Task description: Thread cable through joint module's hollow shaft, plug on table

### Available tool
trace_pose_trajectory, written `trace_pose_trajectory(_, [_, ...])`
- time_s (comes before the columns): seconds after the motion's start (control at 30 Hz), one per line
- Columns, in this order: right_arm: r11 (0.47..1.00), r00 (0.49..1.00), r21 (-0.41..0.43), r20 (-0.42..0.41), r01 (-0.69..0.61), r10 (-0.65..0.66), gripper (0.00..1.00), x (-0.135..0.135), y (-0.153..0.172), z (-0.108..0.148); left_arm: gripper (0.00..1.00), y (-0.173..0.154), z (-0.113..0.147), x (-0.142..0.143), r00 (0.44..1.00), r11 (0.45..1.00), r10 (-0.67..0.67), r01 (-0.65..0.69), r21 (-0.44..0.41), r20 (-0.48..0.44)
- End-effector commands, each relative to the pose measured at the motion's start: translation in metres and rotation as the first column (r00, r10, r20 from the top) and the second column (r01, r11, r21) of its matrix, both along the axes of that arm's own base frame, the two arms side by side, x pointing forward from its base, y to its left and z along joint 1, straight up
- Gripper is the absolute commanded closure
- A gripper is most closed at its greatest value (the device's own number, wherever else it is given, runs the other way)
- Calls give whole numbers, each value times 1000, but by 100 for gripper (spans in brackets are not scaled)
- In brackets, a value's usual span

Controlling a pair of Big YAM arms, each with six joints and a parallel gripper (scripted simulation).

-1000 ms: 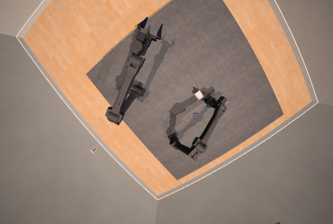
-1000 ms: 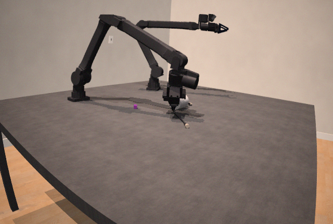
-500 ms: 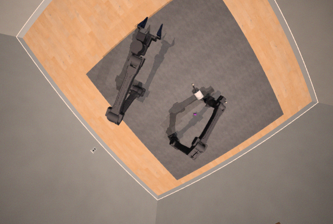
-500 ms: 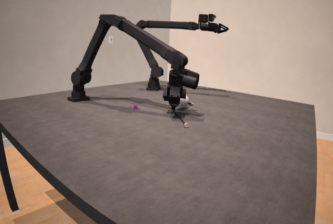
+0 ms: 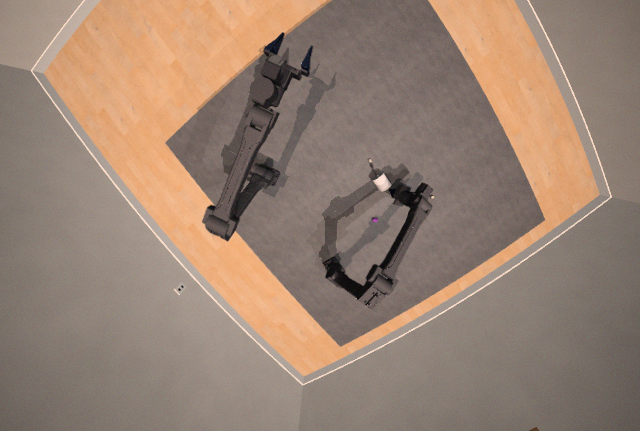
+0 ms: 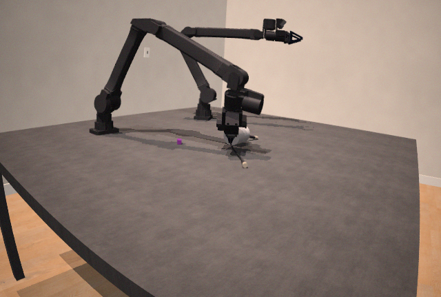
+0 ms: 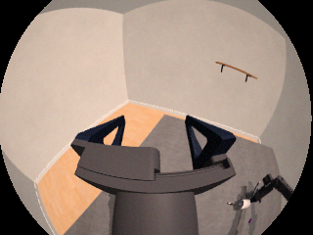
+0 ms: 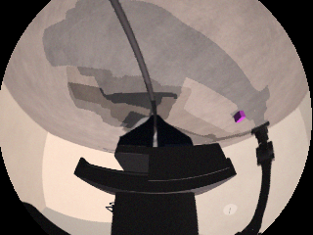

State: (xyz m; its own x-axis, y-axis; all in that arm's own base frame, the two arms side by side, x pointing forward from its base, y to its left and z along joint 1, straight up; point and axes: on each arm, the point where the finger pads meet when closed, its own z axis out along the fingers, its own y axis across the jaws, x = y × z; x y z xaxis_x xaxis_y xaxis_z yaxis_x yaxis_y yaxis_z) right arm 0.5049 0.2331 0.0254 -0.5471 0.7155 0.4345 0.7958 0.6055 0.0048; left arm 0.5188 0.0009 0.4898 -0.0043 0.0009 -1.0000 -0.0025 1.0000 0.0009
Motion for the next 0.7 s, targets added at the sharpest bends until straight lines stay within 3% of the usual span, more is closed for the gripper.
trace_pose_trajectory(0.0, [1000,999,13,37,-2,2,100,1,14,21,4,1,12,3,1000,1000,4,-3,-2,26])
trace_pose_trajectory(0.23, [1000,999,13,39,-3,3,100,1,18,25,4,1,12,3,1000,1000,4,-3,-2,26])
trace_pose_trajectory(0.27, [1000,999,12,35,5,-5,68,1,14,24,4,1,12,3,1000,1000,4,-3,-2,26])
trace_pose_trajectory(0.67, [999,998,18,54,27,-28,68,13,3,29,4,1,12,3,1000,1000,4,-3,-2,26])
